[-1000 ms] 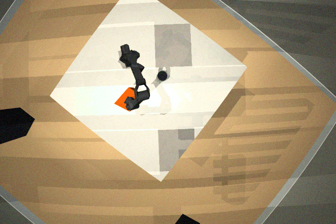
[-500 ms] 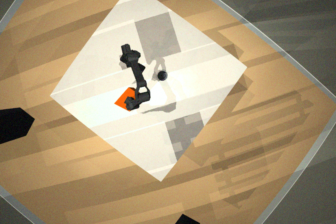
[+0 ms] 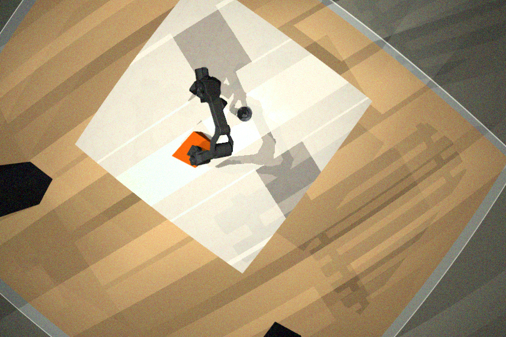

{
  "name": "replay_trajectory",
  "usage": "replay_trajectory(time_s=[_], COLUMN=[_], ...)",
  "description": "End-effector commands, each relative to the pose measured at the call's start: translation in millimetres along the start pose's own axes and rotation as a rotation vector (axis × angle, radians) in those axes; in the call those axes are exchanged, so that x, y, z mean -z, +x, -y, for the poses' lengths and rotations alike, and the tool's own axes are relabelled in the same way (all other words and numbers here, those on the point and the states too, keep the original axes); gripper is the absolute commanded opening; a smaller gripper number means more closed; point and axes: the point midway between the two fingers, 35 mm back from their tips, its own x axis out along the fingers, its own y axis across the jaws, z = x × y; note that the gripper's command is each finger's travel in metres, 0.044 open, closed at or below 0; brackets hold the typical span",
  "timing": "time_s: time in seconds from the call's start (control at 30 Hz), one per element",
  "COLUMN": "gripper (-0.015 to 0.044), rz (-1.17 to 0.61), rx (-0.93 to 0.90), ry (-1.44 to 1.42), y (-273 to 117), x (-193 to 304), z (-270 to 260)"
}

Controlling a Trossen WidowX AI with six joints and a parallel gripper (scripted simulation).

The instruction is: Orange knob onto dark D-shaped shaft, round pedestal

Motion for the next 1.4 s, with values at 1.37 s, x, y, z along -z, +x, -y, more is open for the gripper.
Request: replay_trajectory(time_s=[1.37], gripper=[0.0000], rz=[0.024], rx=[0.021], ry=[-0.009], y=[26.0], x=[-41.9], z=[132.4])
